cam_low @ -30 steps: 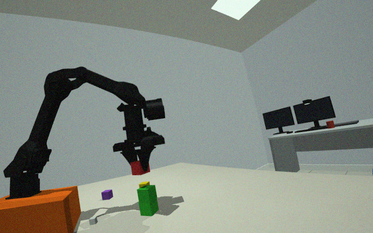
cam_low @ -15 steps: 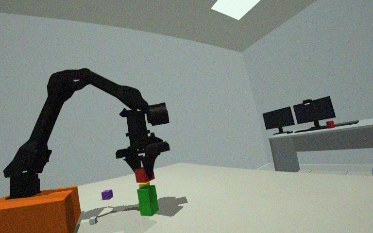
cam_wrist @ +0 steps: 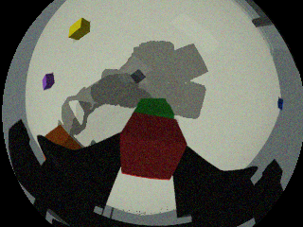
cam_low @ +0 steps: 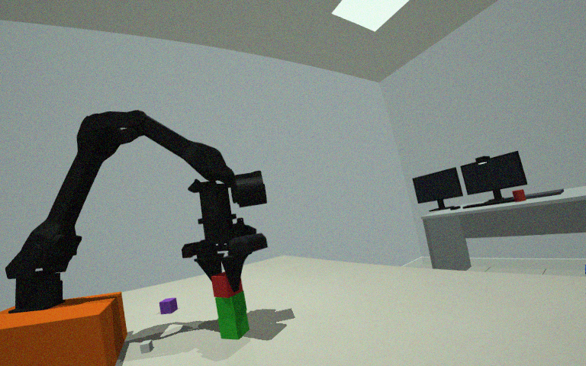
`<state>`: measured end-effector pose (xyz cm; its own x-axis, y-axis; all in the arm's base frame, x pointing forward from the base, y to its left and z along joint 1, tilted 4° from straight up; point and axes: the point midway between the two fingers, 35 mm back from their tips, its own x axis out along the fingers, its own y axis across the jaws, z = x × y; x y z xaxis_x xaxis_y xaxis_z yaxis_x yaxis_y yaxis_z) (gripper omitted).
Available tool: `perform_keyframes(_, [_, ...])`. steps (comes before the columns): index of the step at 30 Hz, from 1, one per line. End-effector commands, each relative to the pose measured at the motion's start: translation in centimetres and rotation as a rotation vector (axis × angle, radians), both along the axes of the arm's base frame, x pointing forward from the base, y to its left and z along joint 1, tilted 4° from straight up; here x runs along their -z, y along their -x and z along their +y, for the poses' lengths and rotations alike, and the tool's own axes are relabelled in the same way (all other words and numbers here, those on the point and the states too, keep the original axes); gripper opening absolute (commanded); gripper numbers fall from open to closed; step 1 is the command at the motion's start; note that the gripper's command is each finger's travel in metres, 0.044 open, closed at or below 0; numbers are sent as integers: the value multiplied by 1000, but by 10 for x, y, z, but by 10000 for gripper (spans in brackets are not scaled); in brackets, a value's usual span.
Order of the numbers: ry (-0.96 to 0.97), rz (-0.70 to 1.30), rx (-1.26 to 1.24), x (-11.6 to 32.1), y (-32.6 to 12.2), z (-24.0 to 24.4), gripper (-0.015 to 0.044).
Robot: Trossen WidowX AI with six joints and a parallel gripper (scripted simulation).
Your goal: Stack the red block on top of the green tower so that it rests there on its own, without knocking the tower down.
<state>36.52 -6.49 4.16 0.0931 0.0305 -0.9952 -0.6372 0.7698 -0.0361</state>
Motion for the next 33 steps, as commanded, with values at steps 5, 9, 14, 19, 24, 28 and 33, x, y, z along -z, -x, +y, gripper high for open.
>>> perform_keyframes(5, [-2, -1, -3, 1, 0, 0, 0])
perform_keyframes(9, [-2, -1, -3, 1, 0, 0, 0])
perform_keyframes(14, [-2, -1, -3, 2, 0, 0, 0])
perform_keyframes(19, [-2, -1, -3, 2, 0, 0, 0])
perform_keyframes(24, [0, 0, 0, 1, 0, 0, 53])
perform_keyframes(28, [0, 0, 0, 1, 0, 0, 157])
perform_keyframes(33, [0, 0, 0, 1, 0, 0, 289])
